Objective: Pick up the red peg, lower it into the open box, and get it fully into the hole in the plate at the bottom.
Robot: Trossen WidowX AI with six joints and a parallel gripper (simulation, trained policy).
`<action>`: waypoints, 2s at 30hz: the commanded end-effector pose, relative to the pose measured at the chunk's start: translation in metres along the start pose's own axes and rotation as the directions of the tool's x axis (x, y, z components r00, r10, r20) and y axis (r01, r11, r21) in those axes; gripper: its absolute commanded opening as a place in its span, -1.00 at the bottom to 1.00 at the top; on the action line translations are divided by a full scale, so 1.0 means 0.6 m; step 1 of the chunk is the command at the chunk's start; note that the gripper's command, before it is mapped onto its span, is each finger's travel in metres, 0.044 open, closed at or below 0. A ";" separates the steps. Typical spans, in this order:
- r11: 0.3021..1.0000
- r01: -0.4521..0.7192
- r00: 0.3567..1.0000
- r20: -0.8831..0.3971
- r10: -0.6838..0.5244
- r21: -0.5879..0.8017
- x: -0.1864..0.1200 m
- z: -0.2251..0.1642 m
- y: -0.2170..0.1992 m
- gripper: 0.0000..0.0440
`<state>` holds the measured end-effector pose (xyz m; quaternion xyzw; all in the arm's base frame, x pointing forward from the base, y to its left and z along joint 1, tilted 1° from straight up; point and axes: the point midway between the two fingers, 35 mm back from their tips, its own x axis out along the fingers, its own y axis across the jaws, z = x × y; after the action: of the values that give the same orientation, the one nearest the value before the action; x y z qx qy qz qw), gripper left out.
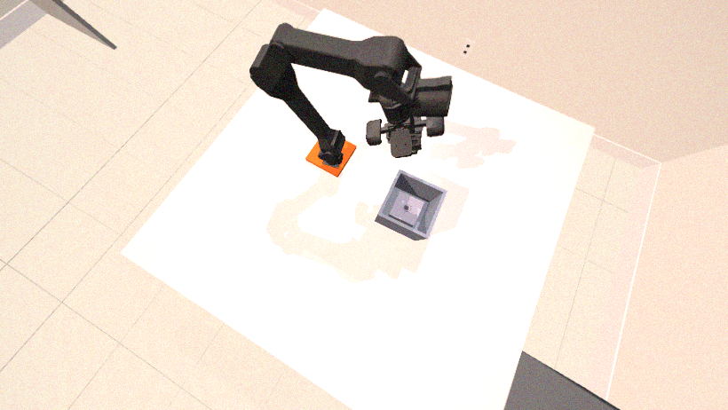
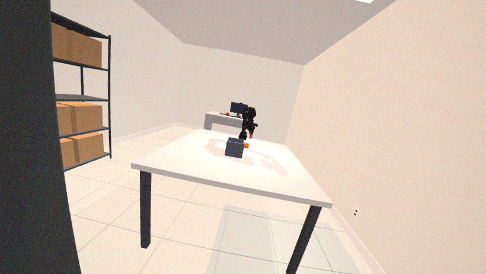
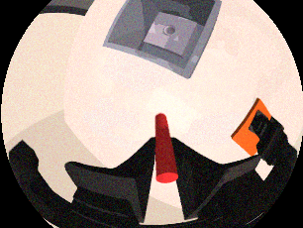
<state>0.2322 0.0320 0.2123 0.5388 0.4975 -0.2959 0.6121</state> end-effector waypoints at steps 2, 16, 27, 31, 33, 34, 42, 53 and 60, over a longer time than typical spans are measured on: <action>1.000 0.008 0.998 0.062 -0.008 0.007 -0.017 0.035 0.000 -1.00; 0.995 0.078 0.989 0.118 -0.085 0.063 -0.013 0.117 -0.008 -1.00; 0.990 0.110 0.986 0.116 -0.121 0.091 0.003 0.172 -0.010 -1.00; 0.988 0.121 0.985 0.110 -0.132 0.097 0.013 0.191 -0.011 -1.00; 0.987 0.128 0.985 0.106 -0.138 0.100 0.020 0.200 -0.013 -1.00; 0.986 0.131 0.984 0.105 -0.141 0.102 0.024 0.205 -0.014 -1.00; 0.984 0.150 0.983 0.088 -0.159 0.099 0.056 0.234 -0.019 -1.00; 0.986 0.153 0.986 0.049 -0.157 0.066 0.106 0.254 -0.018 -1.00; 0.988 0.150 0.988 0.026 -0.150 0.033 0.135 0.259 -0.014 -1.00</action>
<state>0.2927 -0.1054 0.1316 0.5073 0.5143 -0.3664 0.5863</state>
